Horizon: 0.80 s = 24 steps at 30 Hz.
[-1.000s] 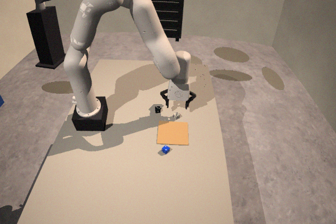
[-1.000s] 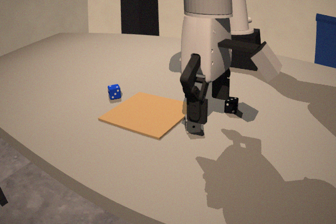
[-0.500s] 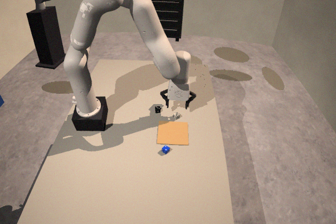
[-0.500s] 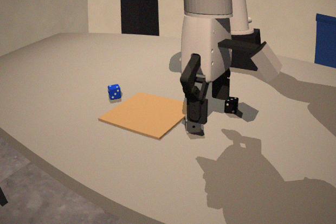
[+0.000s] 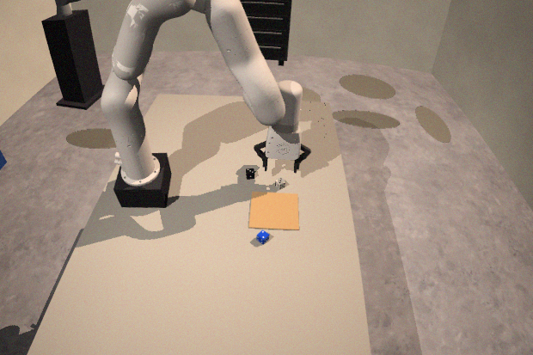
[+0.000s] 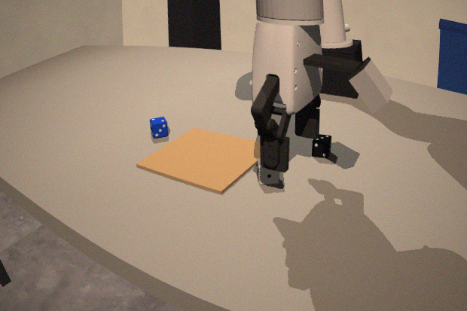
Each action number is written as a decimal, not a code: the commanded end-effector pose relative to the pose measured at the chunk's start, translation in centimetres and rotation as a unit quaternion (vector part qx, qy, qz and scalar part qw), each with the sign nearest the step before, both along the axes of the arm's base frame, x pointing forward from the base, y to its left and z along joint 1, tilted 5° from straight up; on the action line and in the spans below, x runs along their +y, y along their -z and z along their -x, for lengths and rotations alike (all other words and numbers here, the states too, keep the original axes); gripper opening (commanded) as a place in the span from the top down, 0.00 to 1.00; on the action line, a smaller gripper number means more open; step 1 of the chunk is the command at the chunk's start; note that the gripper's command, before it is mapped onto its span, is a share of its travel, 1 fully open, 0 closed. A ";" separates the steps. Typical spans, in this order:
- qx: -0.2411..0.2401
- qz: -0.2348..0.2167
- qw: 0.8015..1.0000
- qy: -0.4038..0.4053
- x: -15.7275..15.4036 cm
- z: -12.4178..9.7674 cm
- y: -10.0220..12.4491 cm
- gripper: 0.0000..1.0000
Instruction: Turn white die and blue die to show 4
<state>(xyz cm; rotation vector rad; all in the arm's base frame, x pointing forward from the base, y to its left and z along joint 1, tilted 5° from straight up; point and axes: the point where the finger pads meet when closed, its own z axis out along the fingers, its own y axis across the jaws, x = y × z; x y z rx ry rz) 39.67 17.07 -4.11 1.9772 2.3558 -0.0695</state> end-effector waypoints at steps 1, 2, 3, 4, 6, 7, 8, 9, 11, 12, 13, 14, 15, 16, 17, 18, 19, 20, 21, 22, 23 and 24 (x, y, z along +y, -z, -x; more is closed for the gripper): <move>-0.002 -0.001 1.000 0.000 0.2 0.7 -0.1 0.00; -0.002 -0.001 1.000 0.000 0.3 1.2 -0.1 0.00; -0.002 -0.001 1.000 0.000 0.3 1.2 -0.1 0.00; -0.002 -0.001 1.000 0.000 0.3 1.2 -0.1 0.00; -0.002 -0.001 1.000 0.000 0.5 2.4 0.0 0.00; -0.002 -0.001 1.000 0.000 0.7 3.1 0.0 0.00; -0.002 -0.001 1.000 0.000 0.8 3.8 0.0 0.00; -0.002 -0.001 1.000 0.000 0.9 4.6 0.1 0.00; -0.002 -0.001 1.000 0.000 1.2 6.2 0.1 0.00; -0.002 -0.001 1.000 0.000 1.4 7.0 0.2 0.00; -0.002 -0.001 1.000 0.000 1.5 7.7 0.2 0.00; -0.002 -0.001 1.000 0.000 1.6 8.3 0.2 0.00; -0.002 -0.001 1.000 0.000 1.7 8.8 0.2 0.00; -0.002 -0.001 1.000 0.000 1.8 9.2 0.2 0.00; -0.002 -0.001 1.000 0.000 1.8 9.5 0.2 0.00; -0.002 -0.001 1.000 0.000 1.9 9.7 0.3 0.00; -0.002 -0.001 1.000 0.000 1.9 9.8 0.3 0.00; -0.002 -0.001 1.000 0.000 1.9 9.8 0.3 0.00; -0.002 -0.001 1.000 0.000 1.9 9.8 0.3 0.00; -0.002 -0.001 1.000 0.000 1.9 9.9 0.3 0.00; -0.002 -0.001 1.000 0.000 1.9 9.9 0.3 0.00; -0.002 -0.001 1.000 0.000 1.9 9.9 0.3 0.00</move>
